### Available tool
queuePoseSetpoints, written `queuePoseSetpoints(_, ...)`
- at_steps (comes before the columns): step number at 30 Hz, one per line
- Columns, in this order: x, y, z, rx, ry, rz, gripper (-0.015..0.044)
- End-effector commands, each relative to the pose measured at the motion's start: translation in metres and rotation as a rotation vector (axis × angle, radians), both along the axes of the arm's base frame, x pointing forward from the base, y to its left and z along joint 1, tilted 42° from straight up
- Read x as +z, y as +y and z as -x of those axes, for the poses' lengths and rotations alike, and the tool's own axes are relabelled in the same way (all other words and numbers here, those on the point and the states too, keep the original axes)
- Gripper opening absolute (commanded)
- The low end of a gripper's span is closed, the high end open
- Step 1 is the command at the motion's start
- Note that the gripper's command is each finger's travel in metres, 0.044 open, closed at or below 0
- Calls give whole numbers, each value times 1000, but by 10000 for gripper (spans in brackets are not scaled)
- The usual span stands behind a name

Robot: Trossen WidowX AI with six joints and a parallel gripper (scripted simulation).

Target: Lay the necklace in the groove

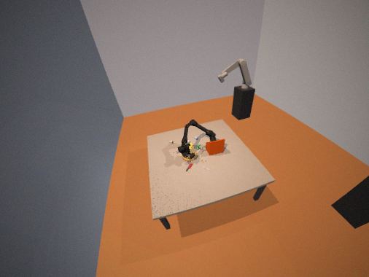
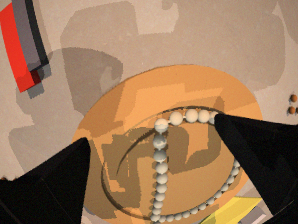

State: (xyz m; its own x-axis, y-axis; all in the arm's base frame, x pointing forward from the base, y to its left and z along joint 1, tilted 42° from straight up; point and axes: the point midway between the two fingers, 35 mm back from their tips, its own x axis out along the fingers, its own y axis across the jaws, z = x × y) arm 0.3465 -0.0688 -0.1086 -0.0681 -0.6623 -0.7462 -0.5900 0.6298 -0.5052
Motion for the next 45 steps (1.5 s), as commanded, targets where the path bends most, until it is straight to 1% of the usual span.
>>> queuePoseSetpoints(1,1,1,0,-3,-4,-2,440)
queuePoseSetpoints(4,1,1,0,-3,-4,-2,440)
queuePoseSetpoints(7,5,4,-2,-102,-92,6,361)
queuePoseSetpoints(14,25,17,-7,-565,-502,47,177)
queuePoseSetpoints(16,27,18,-7,-610,-541,51,125)
queuePoseSetpoints(31,27,18,-7,-610,-541,51,120)
queuePoseSetpoints(37,13,6,-6,-609,-541,52,120)
queuePoseSetpoints(39,13,6,-6,-609,-541,52,120)
queuePoseSetpoints(40,20,10,-9,-613,-551,47,120)
queuePoseSetpoints(45,17,7,-8,-612,-550,48,120)
